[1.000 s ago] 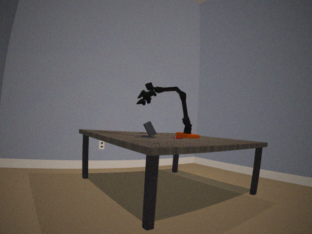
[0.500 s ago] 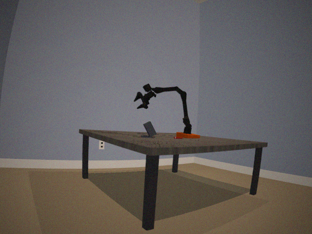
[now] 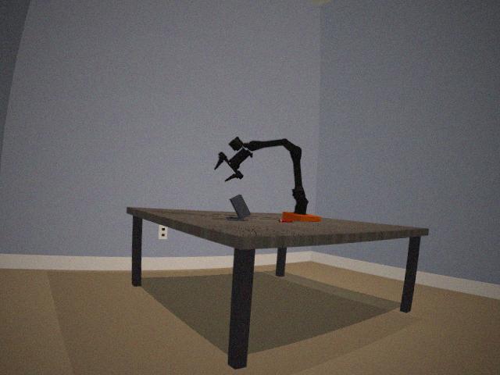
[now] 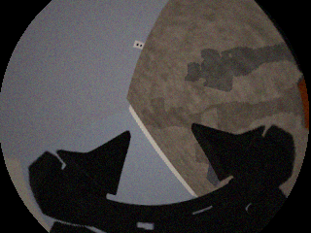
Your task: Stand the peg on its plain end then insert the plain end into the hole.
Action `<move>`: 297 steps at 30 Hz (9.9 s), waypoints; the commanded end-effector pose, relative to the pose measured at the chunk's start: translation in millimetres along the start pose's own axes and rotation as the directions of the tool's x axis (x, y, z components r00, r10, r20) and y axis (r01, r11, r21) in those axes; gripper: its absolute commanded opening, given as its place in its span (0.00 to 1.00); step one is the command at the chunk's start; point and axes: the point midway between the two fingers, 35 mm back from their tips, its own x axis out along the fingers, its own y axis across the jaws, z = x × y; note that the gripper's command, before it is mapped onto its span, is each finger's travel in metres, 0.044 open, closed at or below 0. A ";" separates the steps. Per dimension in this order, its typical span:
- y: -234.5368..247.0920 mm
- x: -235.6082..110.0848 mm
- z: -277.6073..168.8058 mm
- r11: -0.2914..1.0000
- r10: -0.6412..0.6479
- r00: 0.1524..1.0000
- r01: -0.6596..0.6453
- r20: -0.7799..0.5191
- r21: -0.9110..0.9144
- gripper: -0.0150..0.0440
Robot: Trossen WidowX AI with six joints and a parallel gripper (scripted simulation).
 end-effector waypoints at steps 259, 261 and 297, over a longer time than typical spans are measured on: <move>-402.6 -152.4 -134.3 -0.424 -0.027 0.890 -0.423 -0.455 -0.801 0.34; -403.1 -153.4 -133.5 -0.424 -0.011 0.887 -0.423 -0.462 -0.801 0.34; -416.9 -167.3 -118.3 -0.423 0.265 0.788 -0.422 -0.555 -0.802 0.34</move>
